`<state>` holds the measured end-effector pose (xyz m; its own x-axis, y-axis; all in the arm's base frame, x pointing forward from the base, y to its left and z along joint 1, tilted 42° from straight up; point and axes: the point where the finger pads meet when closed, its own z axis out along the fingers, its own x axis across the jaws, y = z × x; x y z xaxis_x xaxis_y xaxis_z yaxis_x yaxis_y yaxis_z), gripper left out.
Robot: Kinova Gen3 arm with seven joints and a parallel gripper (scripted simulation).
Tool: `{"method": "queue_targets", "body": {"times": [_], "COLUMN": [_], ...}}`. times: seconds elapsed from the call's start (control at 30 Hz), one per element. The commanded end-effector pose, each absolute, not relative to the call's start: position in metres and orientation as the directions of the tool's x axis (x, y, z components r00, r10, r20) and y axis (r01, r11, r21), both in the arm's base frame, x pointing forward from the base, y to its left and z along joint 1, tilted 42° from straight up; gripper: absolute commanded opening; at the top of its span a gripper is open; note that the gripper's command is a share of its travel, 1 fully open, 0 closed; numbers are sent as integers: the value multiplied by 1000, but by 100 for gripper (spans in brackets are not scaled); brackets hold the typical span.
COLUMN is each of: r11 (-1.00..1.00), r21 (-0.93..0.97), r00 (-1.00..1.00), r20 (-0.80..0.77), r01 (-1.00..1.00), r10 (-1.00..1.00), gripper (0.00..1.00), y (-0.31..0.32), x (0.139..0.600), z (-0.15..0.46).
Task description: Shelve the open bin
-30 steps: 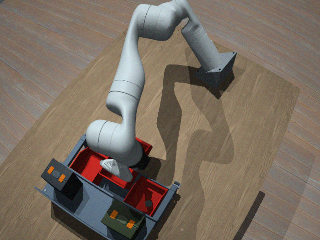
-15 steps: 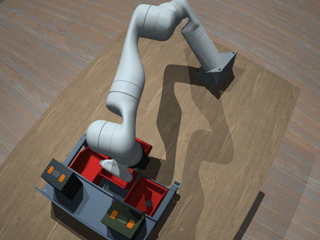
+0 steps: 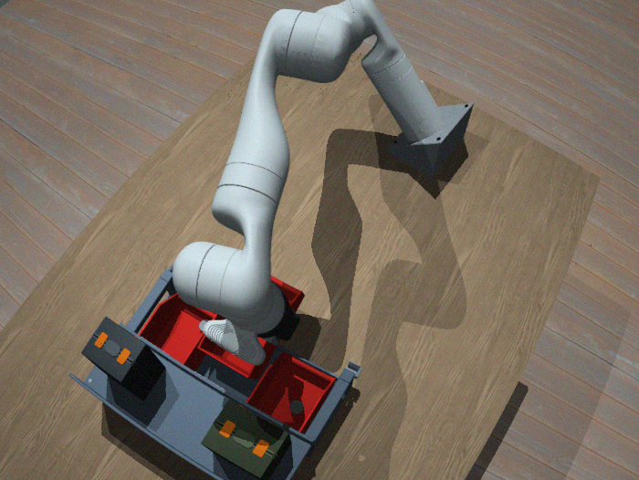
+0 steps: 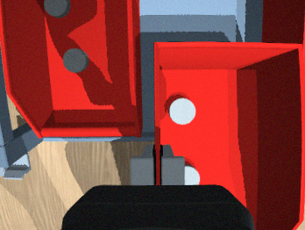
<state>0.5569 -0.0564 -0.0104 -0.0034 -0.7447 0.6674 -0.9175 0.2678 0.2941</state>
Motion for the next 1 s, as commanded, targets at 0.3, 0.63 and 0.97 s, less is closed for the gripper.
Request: {"method": "queue_targets", "body": {"times": [0.3, 0.63, 0.97], "r11": [266, 266, 266], "r21": [293, 293, 293], "r00": [-3, -3, -3], "r20": [667, 667, 667], "r01": [-918, -918, -918], "r10": [-745, -745, -745], "gripper": [0, 0, 0], "y": [-57, -59, -62], "x": [557, 557, 556], "z": [-12, -14, -16]}}
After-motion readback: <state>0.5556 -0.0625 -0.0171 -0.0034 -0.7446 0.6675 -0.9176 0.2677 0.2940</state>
